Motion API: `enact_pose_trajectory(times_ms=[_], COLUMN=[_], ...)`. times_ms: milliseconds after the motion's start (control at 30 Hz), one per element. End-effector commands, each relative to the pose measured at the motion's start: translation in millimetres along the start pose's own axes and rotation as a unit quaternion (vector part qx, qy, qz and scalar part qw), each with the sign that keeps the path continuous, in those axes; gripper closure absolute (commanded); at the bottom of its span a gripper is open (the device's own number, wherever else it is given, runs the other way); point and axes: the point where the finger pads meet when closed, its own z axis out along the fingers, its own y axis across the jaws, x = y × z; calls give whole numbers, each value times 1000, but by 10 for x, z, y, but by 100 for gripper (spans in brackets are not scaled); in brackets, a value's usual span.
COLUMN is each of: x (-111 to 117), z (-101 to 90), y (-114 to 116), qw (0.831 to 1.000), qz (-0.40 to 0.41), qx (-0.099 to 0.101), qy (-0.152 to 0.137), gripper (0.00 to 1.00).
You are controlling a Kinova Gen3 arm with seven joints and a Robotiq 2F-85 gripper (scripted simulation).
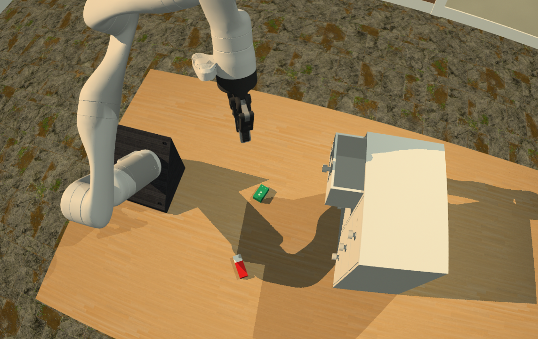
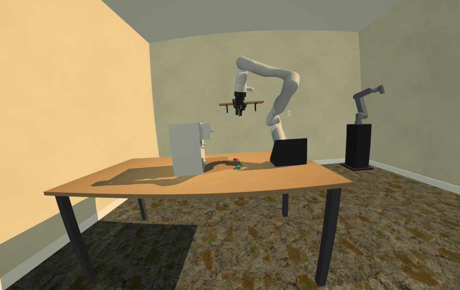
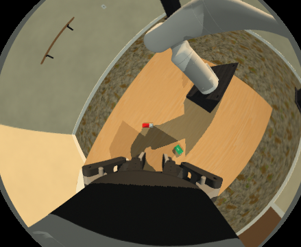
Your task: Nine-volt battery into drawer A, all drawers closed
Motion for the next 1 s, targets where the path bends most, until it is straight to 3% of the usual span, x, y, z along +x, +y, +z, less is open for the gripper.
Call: enact_pose_trajectory(times_ms=[0,100,167,500,667,967], x=[5,32,32,91,106,115], z=[-4,-38,-38,-119,-140,-153], y=[-99,-99,-99,-98,-98,-98], qw=[998,994,994,973,965,959], qz=[43,87,87,185,211,226], qx=[-43,-73,-73,-141,-158,-169], qy=[6,6,6,7,8,8], gripper=[67,67,67,67,67,67])
